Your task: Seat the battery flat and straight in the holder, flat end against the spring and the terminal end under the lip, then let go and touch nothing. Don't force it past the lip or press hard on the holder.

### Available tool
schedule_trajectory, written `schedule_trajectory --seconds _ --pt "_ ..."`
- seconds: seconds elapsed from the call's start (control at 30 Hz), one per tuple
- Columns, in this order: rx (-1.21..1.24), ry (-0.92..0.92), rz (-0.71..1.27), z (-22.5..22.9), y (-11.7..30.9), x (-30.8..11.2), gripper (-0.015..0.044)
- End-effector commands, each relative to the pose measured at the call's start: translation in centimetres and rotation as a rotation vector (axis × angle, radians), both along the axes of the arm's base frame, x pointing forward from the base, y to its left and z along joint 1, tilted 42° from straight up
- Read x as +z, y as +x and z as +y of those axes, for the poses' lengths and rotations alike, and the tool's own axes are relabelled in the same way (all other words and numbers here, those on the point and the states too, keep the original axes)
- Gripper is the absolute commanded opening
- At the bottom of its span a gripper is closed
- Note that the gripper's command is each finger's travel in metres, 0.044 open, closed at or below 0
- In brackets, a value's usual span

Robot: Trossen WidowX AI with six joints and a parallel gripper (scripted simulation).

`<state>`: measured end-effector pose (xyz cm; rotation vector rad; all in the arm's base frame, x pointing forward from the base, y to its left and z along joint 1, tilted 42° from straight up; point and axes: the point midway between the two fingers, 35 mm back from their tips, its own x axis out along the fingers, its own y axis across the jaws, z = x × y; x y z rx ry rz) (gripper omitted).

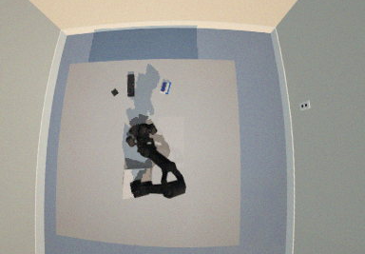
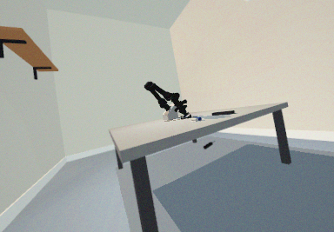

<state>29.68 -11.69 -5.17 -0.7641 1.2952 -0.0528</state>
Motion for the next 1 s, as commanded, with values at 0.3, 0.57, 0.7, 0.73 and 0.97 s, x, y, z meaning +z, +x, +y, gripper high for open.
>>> schedule_trajectory --seconds 0.3,0.57,0.7,0.73,0.97 --pt "0.002 0.0 0.004 -0.3 -1.3 0.3 0.006" --pt "-0.002 -0.002 0.01 -0.4 -1.7 0.5 0.006" --pt "-0.003 -0.002 0.013 -0.4 -1.7 0.5 0.006" --pt "-0.004 -0.003 0.014 -0.4 -1.7 0.5 0.006" --pt "-0.009 -0.004 0.019 -0.3 -1.7 0.4 0.006"
